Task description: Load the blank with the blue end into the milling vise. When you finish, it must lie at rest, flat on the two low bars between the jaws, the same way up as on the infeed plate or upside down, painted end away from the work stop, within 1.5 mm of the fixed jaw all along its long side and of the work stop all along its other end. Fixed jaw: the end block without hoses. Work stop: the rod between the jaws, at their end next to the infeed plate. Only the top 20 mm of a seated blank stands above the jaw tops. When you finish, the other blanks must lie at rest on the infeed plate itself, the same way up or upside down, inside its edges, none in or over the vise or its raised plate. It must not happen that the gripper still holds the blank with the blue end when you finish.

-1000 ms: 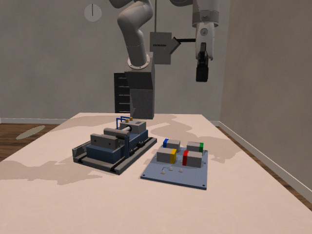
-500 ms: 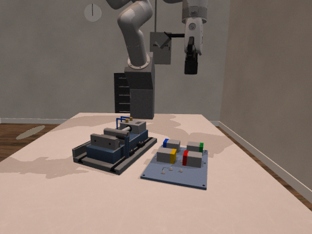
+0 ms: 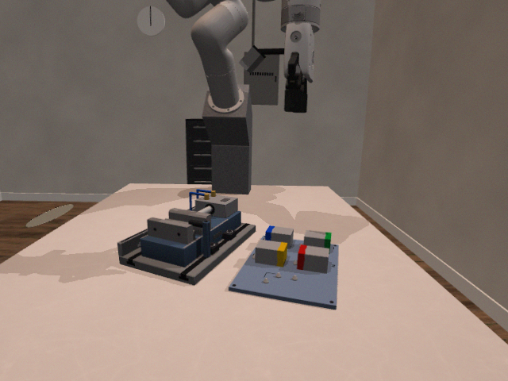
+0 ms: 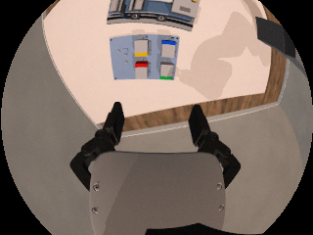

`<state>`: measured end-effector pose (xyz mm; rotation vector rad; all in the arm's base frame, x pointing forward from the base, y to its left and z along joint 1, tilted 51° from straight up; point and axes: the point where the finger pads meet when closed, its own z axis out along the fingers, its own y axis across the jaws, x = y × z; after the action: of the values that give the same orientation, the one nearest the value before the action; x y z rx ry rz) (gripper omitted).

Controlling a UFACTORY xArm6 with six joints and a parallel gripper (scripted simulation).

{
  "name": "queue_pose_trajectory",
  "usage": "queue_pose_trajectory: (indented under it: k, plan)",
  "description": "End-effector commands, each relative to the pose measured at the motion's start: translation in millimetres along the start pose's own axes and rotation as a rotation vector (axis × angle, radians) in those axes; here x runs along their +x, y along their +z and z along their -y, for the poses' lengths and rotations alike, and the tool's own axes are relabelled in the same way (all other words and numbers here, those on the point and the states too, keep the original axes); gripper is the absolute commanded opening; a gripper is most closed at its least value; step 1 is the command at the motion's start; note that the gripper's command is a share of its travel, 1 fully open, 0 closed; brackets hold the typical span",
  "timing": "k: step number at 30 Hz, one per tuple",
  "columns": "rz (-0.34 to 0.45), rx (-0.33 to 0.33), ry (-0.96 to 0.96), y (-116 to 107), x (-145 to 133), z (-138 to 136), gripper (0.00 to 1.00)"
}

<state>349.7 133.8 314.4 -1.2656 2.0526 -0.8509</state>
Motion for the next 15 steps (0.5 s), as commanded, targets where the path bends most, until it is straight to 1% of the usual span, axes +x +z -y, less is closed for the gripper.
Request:
queue_pose_trajectory:
  k: [1, 15]
  plan:
    - [0.002, 0.001, 0.001, 0.4, -2.8, 1.9, 1.0]
    - [0.001, 0.001, 0.001, 2.5, -7.7, 4.4, 1.0]
